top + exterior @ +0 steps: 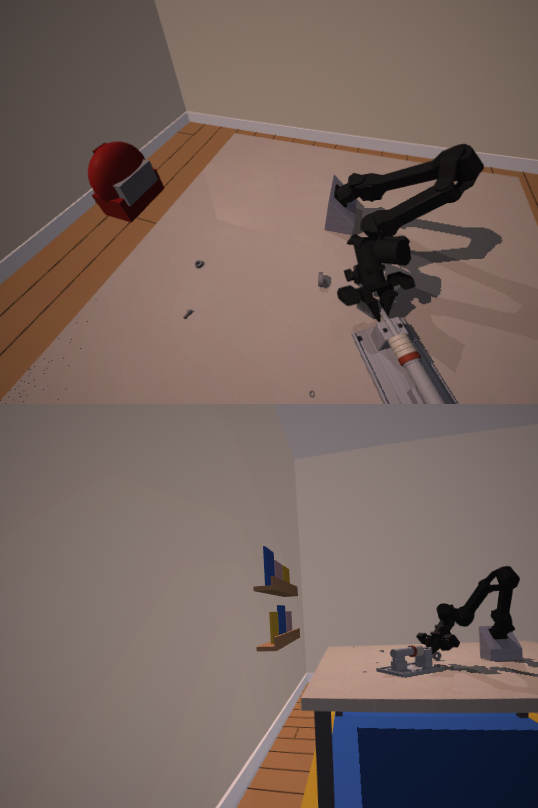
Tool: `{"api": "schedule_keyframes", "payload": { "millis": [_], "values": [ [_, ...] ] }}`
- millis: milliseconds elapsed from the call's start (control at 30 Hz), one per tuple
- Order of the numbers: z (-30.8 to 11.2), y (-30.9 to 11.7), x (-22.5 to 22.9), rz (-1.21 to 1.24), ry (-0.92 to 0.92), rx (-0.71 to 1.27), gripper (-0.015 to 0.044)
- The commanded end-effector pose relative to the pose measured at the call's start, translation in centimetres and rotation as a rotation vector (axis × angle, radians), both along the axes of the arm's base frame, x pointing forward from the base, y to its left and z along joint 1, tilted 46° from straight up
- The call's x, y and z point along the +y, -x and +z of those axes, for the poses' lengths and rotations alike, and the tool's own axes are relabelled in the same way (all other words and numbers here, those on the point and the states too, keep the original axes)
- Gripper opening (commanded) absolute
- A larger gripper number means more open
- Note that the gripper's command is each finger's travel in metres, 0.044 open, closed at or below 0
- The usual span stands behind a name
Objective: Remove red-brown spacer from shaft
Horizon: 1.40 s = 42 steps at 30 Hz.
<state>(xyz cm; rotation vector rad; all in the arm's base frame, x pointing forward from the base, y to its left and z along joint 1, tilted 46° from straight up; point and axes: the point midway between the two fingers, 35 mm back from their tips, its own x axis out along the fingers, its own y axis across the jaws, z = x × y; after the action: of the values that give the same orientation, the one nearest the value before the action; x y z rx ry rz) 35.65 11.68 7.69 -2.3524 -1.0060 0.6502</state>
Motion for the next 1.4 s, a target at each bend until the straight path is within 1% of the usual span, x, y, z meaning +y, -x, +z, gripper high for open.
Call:
{"api": "schedule_keyframes", "payload": {
  "millis": [0, 33, 1367],
  "values": [
    [0.0, 0.0, 0.0, 0.000, 0.000, 0.000, 0.0007],
    [0.0, 0.0, 0.0, 0.000, 0.000, 0.000, 0.0000],
    [-0.8, 1.6, -0.7, -0.005, -0.002, -0.005, 0.0000]
  ]
}}
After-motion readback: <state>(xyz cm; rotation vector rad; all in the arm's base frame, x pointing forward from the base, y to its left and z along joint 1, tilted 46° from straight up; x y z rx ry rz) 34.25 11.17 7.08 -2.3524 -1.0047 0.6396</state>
